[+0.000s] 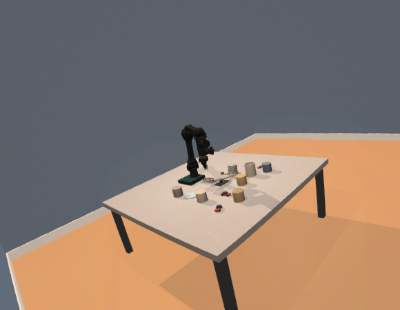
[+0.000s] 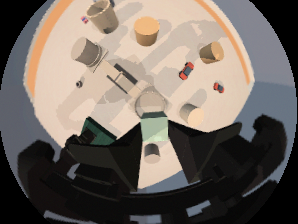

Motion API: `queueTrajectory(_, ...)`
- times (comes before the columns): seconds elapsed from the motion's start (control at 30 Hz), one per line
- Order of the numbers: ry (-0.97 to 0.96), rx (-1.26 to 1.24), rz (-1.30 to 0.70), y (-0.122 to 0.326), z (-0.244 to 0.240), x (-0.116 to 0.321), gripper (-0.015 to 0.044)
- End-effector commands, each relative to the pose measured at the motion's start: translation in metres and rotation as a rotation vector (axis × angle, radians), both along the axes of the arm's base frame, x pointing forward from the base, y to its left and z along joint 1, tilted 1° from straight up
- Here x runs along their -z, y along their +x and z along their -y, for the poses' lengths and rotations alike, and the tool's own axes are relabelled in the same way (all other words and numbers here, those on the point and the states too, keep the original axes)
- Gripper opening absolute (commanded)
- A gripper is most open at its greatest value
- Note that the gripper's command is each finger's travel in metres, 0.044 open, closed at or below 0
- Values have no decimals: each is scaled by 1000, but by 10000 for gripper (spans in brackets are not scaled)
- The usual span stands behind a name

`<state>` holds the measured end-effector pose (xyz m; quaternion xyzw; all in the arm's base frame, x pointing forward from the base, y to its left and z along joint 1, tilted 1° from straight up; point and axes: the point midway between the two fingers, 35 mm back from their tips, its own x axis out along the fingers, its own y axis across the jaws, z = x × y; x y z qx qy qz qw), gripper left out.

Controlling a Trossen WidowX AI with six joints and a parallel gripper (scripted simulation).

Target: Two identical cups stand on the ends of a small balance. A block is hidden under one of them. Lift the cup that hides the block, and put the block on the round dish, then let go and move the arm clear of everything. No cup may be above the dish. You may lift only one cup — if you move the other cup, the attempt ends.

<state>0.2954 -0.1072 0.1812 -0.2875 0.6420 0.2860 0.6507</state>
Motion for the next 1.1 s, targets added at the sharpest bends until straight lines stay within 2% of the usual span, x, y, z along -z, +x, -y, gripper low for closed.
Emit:
queueTrajectory(0.0,-2,2,3,-1,0,-6,0)
queueTrajectory(1.07,-10,8,-1,-45,106,75,0)
